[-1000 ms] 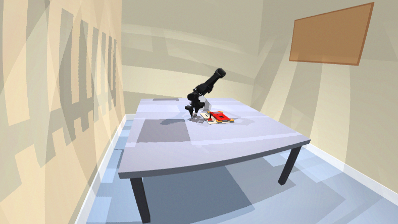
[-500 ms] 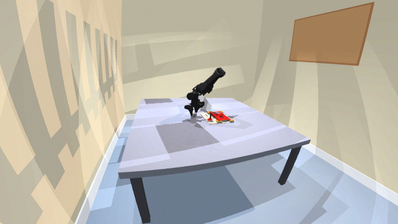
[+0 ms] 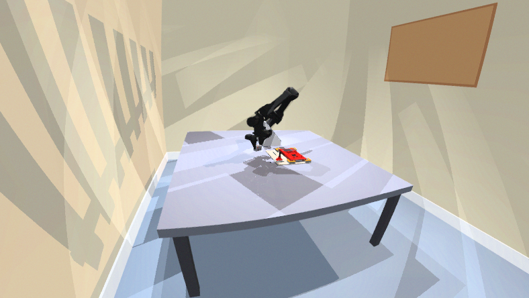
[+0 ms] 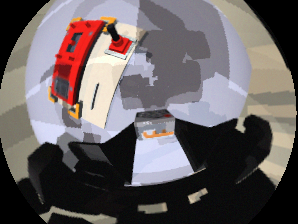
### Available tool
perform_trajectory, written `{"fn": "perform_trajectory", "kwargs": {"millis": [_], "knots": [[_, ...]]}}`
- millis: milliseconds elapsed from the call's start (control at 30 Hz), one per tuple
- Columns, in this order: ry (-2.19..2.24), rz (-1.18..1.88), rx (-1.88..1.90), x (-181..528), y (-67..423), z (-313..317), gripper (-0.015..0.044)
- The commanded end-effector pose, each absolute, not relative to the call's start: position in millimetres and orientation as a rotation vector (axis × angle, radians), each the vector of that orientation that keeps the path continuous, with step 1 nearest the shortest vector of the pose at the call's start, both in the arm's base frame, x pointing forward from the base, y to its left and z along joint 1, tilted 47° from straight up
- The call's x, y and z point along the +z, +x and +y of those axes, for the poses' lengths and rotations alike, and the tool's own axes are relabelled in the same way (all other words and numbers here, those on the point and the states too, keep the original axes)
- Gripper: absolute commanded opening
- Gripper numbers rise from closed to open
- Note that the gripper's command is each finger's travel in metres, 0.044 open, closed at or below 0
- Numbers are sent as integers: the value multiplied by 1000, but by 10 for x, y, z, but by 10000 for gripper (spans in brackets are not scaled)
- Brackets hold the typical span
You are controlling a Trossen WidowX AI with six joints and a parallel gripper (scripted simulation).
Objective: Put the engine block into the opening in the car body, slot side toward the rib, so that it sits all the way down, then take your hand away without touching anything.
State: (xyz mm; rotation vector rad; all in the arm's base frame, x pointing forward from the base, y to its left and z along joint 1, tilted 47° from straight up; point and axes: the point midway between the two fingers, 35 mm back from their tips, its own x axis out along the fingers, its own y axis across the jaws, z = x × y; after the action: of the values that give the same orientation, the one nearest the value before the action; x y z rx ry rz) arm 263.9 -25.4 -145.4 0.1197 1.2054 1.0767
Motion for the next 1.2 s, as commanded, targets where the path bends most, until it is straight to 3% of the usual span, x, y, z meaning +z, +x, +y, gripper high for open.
{"fn": "perform_trajectory", "kwargs": {"millis": [0, 767, 1167], "knots": [[100, 1204, 1077, -1372, 2677, -350, 0], [82, 1213, 1113, -867, 2661, -842, 0], [84, 1209, 1114, -988, 2640, -724, 0]]}}
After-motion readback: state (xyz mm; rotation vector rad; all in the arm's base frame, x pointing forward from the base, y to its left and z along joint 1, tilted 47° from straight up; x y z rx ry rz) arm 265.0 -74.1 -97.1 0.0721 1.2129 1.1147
